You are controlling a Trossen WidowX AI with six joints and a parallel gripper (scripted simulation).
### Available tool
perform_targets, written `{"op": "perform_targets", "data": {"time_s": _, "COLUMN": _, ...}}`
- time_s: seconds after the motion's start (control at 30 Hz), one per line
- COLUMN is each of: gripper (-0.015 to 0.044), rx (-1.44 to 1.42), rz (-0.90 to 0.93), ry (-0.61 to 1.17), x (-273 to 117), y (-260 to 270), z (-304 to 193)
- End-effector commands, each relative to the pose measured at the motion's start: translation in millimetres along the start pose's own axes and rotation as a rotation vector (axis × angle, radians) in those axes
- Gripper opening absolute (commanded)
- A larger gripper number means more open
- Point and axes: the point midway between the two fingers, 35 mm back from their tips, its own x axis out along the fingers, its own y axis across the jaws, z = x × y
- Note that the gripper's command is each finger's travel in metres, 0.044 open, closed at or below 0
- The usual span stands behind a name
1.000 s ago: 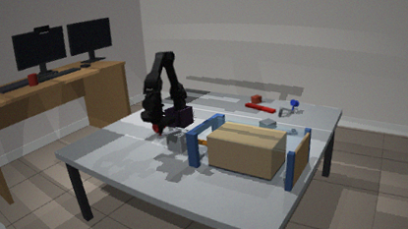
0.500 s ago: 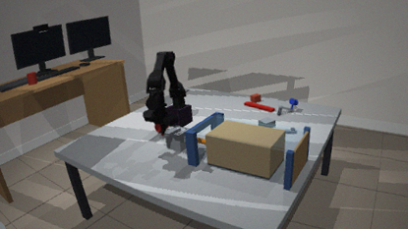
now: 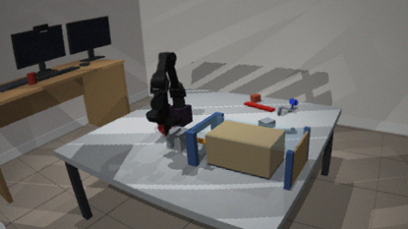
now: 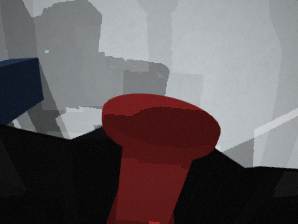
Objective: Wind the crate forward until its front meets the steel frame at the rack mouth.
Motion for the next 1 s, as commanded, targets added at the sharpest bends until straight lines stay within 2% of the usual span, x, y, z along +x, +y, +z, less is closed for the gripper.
{"op": "perform_targets", "data": {"time_s": 0.0, "gripper": 0.0, "rx": -0.035, "rz": 0.034, "ry": 0.019, "x": -2, "y": 25, "z": -15}}
{"op": "perform_targets", "data": {"time_s": 0.97, "gripper": 0.0, "rx": -0.035, "rz": 0.037, "ry": 0.022, "x": -4, "y": 59, "z": -44}}
